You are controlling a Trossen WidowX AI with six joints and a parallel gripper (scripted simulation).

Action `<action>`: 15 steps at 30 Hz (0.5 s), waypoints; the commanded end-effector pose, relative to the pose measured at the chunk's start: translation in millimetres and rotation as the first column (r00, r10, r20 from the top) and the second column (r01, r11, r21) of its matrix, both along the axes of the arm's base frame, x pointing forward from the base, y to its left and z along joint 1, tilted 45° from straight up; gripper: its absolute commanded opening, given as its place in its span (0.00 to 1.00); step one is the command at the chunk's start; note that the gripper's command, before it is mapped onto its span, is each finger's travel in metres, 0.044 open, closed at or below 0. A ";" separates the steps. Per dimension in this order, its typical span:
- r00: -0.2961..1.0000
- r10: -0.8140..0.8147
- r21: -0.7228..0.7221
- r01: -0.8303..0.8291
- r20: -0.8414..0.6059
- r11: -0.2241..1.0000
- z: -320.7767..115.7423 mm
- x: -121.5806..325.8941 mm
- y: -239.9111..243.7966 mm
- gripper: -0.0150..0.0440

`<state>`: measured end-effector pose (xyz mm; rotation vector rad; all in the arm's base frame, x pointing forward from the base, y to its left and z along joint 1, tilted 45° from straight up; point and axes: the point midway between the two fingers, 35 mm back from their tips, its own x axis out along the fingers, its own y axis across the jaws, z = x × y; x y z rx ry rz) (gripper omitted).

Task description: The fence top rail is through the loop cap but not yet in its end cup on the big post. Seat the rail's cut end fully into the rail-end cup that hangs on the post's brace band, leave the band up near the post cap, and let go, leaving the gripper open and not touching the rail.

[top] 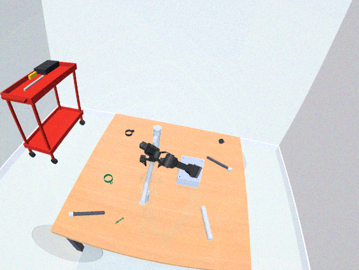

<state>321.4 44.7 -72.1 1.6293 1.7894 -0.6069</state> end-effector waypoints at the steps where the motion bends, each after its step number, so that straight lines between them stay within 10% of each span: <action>1: 1.000 -0.003 0.006 0.004 -0.015 1.000 -3.9 -2.5 2.4 0.96; 9: 1.000 -0.003 0.006 0.004 -0.015 1.000 -3.9 -2.5 2.4 0.60; 15: 1.000 -0.003 0.006 0.004 -0.015 1.000 -3.9 -2.5 2.4 0.53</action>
